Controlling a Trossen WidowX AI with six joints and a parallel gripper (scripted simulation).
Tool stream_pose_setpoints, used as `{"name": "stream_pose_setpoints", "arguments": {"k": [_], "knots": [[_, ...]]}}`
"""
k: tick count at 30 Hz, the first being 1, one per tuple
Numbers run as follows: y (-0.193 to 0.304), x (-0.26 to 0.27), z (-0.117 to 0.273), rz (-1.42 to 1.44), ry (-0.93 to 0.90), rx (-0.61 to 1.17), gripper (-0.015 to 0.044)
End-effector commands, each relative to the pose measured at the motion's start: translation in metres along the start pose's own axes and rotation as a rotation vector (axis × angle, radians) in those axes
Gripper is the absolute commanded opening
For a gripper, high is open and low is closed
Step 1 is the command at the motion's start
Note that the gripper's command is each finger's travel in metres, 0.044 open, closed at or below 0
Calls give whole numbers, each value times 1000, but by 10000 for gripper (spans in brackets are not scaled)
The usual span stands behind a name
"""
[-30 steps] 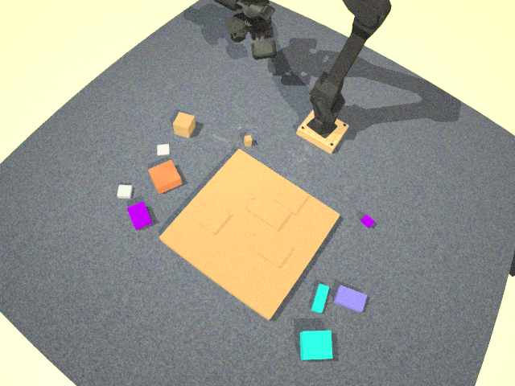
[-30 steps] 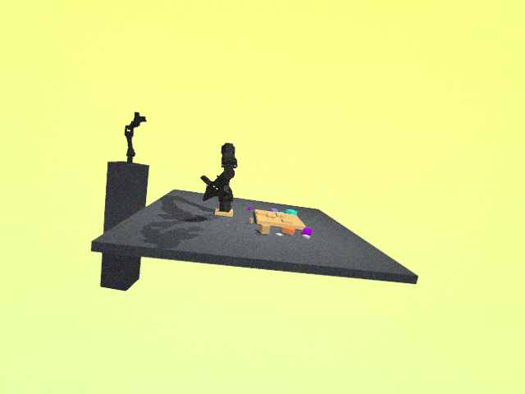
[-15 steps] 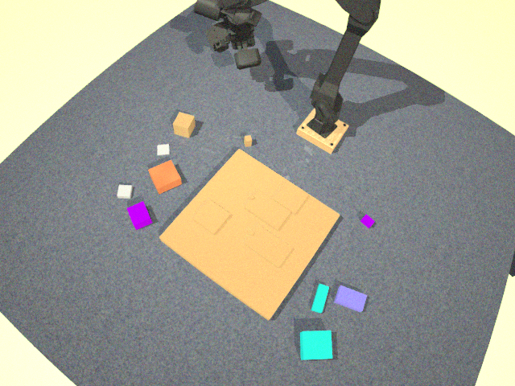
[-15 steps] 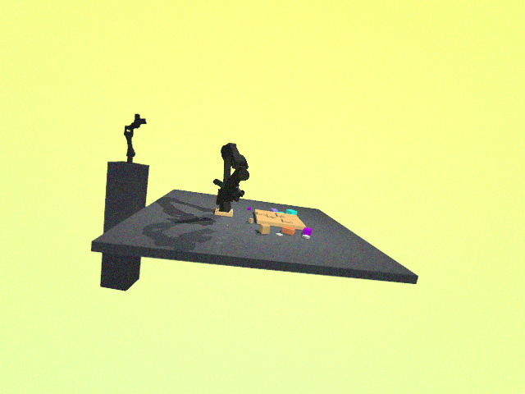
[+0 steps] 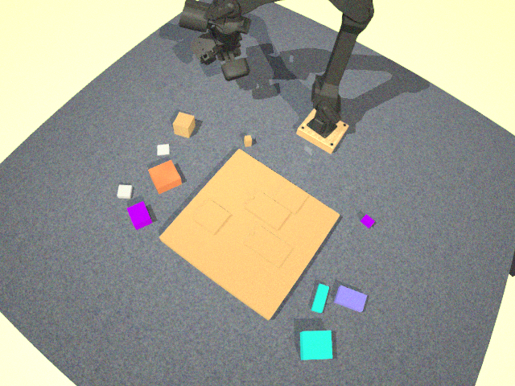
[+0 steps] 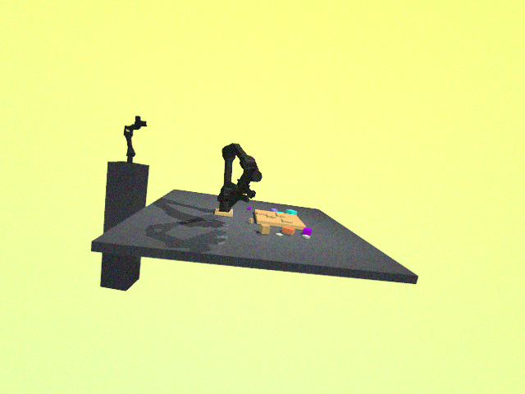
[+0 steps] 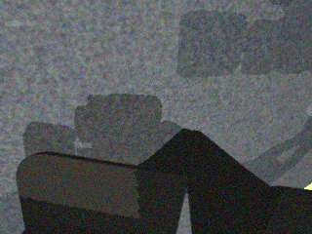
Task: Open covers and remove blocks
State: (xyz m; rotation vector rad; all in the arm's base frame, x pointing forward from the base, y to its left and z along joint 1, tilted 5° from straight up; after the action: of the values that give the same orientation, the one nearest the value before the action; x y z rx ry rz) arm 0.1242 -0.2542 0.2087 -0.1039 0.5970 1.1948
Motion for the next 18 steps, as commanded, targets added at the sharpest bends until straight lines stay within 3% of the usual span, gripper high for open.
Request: {"name": "stream_pose_setpoints", "arguments": {"k": [1,18], "knots": [[-15,6,9,27,-8,-43,0],[-67,51,38,159,-81,-173,0]]}}
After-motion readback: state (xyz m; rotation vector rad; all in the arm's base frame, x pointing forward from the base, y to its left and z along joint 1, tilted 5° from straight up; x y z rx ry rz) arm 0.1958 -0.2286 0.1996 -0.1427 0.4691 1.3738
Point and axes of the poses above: the point midway between the two fingers, 35 mm back from their tips, its own z axis back along the fingers, its own x axis across the jaws, y = z × x, the point moved 9 cm from there along z, back along the fingers, and after that the axes turned 6 degrees about z, right-handed, at the moved point
